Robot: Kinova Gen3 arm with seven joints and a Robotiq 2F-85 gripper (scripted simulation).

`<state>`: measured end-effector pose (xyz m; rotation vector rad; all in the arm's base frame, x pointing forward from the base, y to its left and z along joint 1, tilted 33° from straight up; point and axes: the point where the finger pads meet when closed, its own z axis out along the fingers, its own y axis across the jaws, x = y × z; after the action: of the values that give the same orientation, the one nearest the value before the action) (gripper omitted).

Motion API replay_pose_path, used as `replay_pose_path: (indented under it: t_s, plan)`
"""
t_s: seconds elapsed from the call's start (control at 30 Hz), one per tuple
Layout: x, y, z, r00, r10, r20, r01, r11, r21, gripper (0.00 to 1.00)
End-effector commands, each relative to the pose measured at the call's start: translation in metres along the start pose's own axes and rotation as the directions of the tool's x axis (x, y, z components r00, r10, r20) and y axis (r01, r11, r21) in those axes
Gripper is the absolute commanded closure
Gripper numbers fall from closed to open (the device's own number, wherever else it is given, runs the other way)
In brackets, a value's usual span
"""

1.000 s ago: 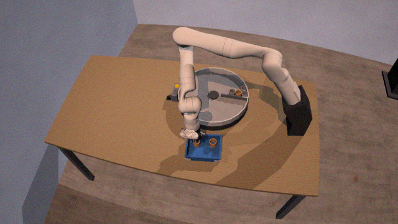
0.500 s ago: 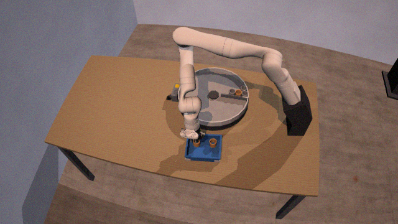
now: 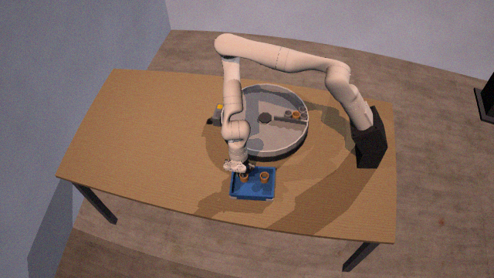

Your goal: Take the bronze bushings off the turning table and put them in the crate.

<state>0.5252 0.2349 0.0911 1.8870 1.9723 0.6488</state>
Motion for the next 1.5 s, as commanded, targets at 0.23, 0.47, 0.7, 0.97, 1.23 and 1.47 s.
replay_pose_path:
  t_s: [0.23, 0.47, 0.7, 0.97, 1.23, 1.47]
  plan:
    - [0.0003, 0.0006, -0.0006, 1.0, 0.0, -0.001, 0.0, 1.0, -0.001, 0.81]
    - [0.0003, 0.0006, -0.0006, 1.0, 0.0, -0.001, 0.0, 1.0, -0.001, 0.81]
    - [0.0003, 0.0006, -0.0006, 1.0, 0.0, -0.001, 0.0, 1.0, -0.001, 0.81]
    - [0.0003, 0.0006, -0.0006, 1.0, 0.0, -0.001, 0.0, 1.0, -0.001, 0.81]
    - [0.0003, 0.0006, -0.0006, 1.0, 0.0, -0.001, 0.0, 1.0, -0.001, 0.81]
    - [0.0004, 0.0003, -0.0056, 1.0, 0.0, -0.001, 0.0, 1.0, -0.001, 0.81]
